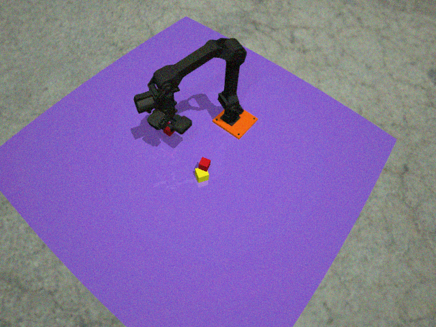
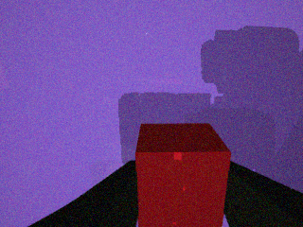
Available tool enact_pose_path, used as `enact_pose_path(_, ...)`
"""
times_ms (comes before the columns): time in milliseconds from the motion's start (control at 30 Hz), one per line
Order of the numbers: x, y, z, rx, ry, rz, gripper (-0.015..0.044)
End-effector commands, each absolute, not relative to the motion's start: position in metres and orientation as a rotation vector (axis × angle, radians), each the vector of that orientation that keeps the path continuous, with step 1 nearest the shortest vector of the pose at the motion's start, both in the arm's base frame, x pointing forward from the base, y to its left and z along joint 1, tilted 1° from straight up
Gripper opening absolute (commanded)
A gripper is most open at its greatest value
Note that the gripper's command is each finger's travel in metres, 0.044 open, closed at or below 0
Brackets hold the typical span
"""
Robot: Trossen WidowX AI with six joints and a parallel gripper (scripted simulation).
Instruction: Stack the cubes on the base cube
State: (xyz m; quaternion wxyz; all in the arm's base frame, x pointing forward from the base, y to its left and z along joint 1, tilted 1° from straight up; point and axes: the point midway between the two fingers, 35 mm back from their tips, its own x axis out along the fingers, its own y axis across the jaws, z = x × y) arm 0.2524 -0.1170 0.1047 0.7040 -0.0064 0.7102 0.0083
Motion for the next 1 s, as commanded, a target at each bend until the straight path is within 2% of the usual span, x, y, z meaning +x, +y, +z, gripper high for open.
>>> enact_pose_path(0, 0.253, -0.118, 0.124, -0.024, 1.565, 0.012, 0.0105)
enact_pose_path(433, 0.249, -0.115, 0.151, -0.024, 1.566, 0.012, 0.0105)
enact_pose_path(967, 0.275, -0.08, 0.151, -0.063, 1.562, 0.055, 0.0105)
